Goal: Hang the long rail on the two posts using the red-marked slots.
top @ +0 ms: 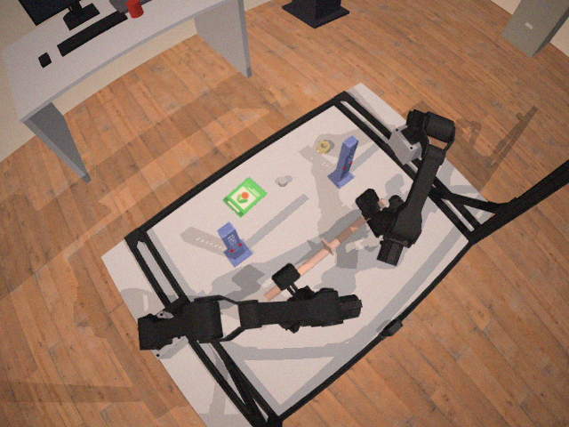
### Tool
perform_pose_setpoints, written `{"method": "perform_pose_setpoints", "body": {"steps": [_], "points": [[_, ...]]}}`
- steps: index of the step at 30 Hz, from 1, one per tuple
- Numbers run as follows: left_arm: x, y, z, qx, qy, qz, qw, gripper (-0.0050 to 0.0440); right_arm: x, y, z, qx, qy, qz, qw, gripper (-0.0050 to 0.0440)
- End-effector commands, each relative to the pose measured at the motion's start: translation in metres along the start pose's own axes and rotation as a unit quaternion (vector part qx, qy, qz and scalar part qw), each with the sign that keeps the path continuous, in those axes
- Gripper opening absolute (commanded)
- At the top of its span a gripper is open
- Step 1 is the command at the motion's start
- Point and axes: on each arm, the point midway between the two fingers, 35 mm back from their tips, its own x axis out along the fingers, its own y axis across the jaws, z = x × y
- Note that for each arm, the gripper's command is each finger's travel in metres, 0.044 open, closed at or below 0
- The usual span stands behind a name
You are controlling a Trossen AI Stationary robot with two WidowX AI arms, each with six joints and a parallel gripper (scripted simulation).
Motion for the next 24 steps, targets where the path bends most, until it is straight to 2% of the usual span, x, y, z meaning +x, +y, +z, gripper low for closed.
{"method": "perform_pose_setpoints", "body": {"steps": [1,3,7,14,16,17,24], "points": [[0.0,0.001,-0.001,-0.001,-0.001,0.001,1.0,0.044,0.0,0.0,0.001,-0.002,-0.001,0.001,1.0,0.0],[0.0,0.001,-0.001,-0.001,-0.001,0.001,1.0,0.044,0.0,0.0,0.001,-0.002,-0.001,0.001,1.0,0.0],[0.002,0.0,-0.001,-0.003,-0.006,0.015,1.0,0.0344,0.0,0.0,0.001,-0.002,-0.001,0.001,1.0,0.0],[0.014,-0.008,-0.001,-0.01,-0.025,0.087,0.996,0.0176,0.001,0.0,0.001,-0.001,-0.001,0.001,1.0,0.0],[0.014,-0.008,-0.001,-0.01,-0.025,0.087,0.996,0.0176,0.001,0.0,0.001,-0.001,-0.001,0.001,1.0,0.0],[0.015,-0.009,-0.001,-0.011,-0.026,0.098,0.995,0.016,0.001,-0.001,0.001,-0.001,-0.001,0.001,1.0,0.0],[0.023,-0.018,-0.002,-0.015,-0.028,0.175,0.984,0.016,0.001,-0.001,0.001,0.0,-0.001,0.002,1.0,0.0]]}}
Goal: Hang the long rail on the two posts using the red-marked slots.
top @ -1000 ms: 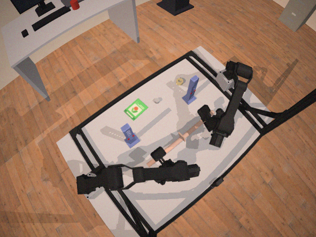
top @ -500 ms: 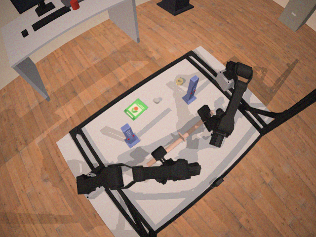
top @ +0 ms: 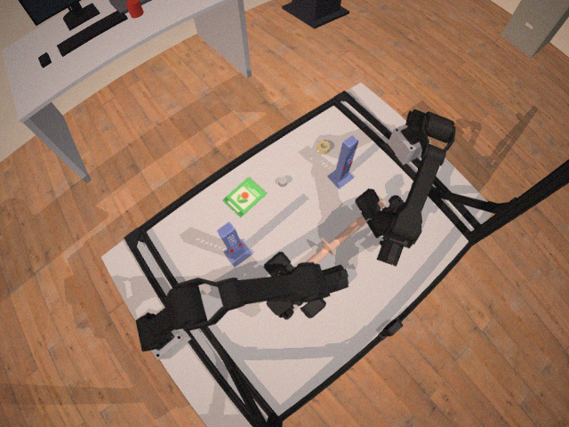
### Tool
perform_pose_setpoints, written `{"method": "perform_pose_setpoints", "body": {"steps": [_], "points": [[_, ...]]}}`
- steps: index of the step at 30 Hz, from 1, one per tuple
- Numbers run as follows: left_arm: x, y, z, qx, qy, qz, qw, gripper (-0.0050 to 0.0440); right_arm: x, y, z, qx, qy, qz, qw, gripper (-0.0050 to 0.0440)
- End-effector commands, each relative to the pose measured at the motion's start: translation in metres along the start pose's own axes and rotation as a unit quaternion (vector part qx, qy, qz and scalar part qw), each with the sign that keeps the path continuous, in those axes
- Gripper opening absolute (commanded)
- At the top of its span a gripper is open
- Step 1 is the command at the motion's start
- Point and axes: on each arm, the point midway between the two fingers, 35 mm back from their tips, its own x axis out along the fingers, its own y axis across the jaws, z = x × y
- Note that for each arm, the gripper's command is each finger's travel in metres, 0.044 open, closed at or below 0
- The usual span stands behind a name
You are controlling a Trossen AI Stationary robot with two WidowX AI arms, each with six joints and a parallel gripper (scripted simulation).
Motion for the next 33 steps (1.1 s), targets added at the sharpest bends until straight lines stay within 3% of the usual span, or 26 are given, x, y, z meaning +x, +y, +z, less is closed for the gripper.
{"method": "perform_pose_setpoints", "body": {"steps": [1,7,9,15,33], "points": [[0.001,-0.008,0.0,-0.002,0.001,0.04,0.999,0.016,0.001,0.0,0.001,-0.001,-0.001,0.002,1.0,0.0],[0.002,-0.015,0.0,0.005,0.01,0.1,0.995,0.016,0.0,0.0,0.001,-0.002,-0.002,0.002,1.0,0.0],[0.002,-0.015,0.0,0.005,0.01,0.1,0.995,0.016,0.0,0.0,0.001,-0.002,-0.002,0.002,1.0,0.0],[0.003,-0.021,0.001,0.019,0.023,0.146,0.989,0.016,-0.001,0.001,0.0,-0.003,-0.002,0.001,1.0,0.0],[0.022,-0.016,0.001,0.02,0.024,0.149,0.988,0.016,-0.001,0.001,0.0,-0.004,-0.002,0.001,1.0,0.0]]}}
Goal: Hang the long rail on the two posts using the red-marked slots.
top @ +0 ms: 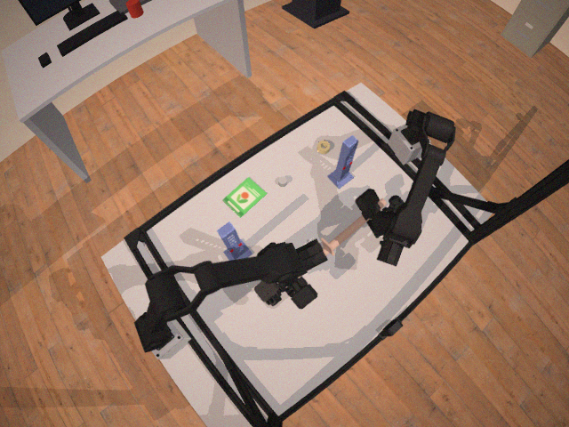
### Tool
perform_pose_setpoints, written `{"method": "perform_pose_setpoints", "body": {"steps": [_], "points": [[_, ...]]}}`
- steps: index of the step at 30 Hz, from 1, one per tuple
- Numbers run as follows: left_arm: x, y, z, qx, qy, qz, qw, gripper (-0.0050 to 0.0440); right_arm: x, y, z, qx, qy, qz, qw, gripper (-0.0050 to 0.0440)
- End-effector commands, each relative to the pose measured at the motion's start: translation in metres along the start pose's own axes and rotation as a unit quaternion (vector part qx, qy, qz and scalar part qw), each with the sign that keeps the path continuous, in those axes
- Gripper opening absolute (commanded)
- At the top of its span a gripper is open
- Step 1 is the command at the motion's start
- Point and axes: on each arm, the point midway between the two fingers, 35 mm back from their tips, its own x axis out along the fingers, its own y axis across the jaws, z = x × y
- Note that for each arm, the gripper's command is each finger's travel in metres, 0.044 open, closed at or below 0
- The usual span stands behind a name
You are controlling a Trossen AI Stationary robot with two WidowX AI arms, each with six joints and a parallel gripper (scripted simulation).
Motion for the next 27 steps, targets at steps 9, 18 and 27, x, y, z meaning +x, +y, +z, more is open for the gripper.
{"method": "perform_pose_setpoints", "body": {"steps": [9,18,27], "points": [[0.022,-0.002,0.008,0.001,-0.011,-0.001,1.0,0.016,-0.001,0.001,0.0,-0.004,-0.002,0.001,1.0,0.0],[0.023,-0.001,0.007,0.001,-0.011,-0.001,1.0,0.0064,-0.001,0.001,0.0,-0.004,-0.002,0.001,1.0,0.0],[0.023,-0.001,0.007,0.001,-0.011,-0.001,1.0,0.0,-0.001,0.001,0.0,-0.004,-0.002,0.001,1.0,0.0]]}}
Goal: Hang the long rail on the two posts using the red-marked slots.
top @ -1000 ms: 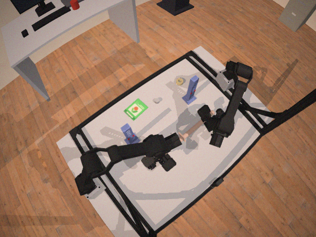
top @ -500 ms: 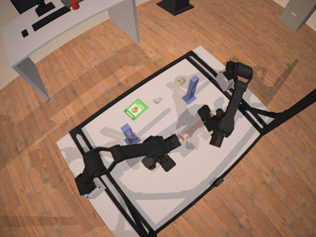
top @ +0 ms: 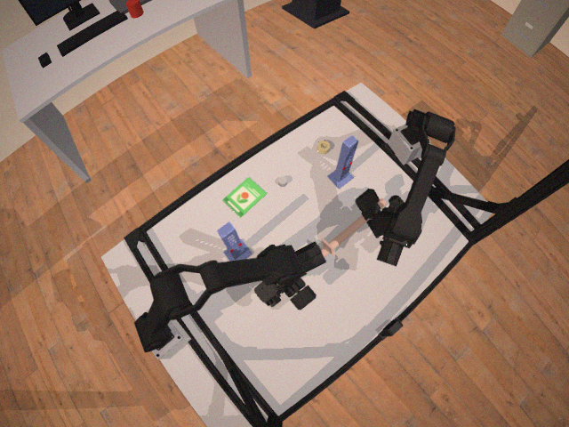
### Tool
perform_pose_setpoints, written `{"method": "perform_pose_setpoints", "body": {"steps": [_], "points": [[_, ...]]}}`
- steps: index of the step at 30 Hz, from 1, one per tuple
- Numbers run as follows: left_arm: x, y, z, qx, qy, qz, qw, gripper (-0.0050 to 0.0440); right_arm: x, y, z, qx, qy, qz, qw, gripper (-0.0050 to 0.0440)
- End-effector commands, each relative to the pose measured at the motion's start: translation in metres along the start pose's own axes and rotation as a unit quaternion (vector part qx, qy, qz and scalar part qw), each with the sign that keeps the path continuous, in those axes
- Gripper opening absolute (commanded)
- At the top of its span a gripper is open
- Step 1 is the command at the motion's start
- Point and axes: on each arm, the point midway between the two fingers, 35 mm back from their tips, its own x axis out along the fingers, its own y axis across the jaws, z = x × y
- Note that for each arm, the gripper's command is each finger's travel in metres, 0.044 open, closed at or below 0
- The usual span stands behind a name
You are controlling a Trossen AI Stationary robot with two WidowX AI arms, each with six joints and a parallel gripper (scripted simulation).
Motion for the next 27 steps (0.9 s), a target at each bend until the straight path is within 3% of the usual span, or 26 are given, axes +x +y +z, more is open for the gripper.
{"method": "perform_pose_setpoints", "body": {"steps": [1,22,27], "points": [[0.004,0.0,0.002,0.001,-0.006,0.0,1.0,0.0,-0.001,0.001,0.0,-0.003,-0.001,0.001,1.0,0.0],[0.004,0.0,0.002,0.001,-0.006,0.0,1.0,0.0,-0.001,0.001,0.0,-0.003,-0.001,0.001,1.0,0.0],[-0.006,0.0,0.0,0.0,-0.018,0.0,1.0,0.0,-0.001,0.002,0.001,0.005,0.011,0.0,1.0,0.0]]}}
